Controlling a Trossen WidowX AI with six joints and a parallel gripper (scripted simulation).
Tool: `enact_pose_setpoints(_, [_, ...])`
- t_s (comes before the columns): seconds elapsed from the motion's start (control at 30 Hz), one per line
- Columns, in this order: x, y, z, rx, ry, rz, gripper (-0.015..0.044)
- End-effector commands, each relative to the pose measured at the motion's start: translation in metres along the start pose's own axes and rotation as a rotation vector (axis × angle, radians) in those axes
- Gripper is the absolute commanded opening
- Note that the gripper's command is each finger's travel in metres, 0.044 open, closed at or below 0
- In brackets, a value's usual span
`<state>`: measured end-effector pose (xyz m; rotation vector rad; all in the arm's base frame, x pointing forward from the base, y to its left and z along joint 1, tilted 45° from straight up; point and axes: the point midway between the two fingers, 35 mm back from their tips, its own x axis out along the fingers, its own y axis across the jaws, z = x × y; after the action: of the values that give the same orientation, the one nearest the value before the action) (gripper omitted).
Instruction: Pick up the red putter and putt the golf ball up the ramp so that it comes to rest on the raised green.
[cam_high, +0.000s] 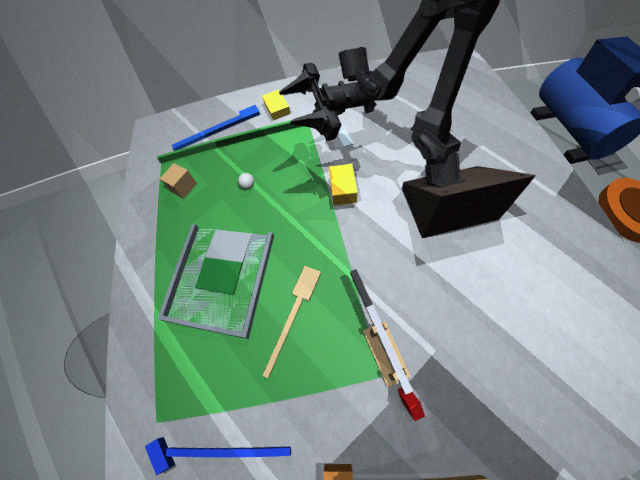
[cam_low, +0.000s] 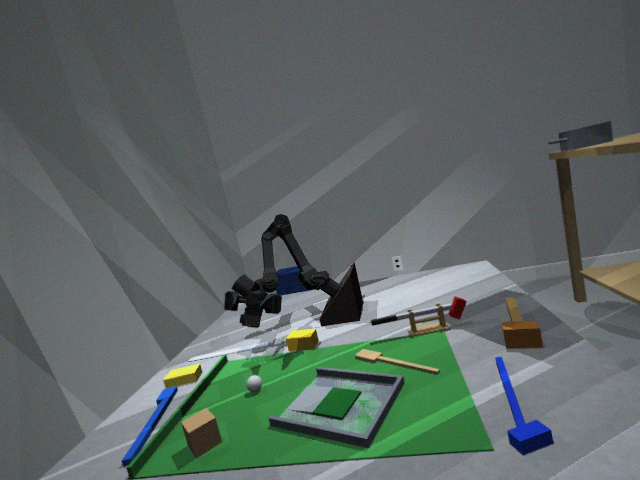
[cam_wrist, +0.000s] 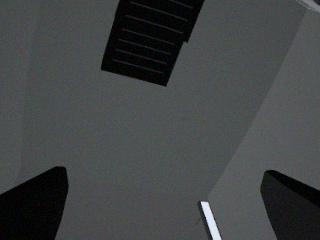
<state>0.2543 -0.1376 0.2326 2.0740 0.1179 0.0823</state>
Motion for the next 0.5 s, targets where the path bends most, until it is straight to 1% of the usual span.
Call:
enact_pose_setpoints(0.0, [0.002,-0.001,0.001,-0.007,-0.002,-0.004,0.0426])
enact_pose_setpoints(0.03, [0.008,-0.004,0.003,-0.027,-0.007,-0.018,0.044])
enact_pose_setpoints(0.1, [0.029,-0.017,0.011,-0.11,-0.026,-0.079,0.044])
enact_pose_setpoints(0.27, [0.082,-0.076,0.022,-0.393,-0.032,-0.332,0.044])
enact_pose_setpoints(0.47, [0.109,-0.133,0.018,-0.643,0.036,-0.563,0.044])
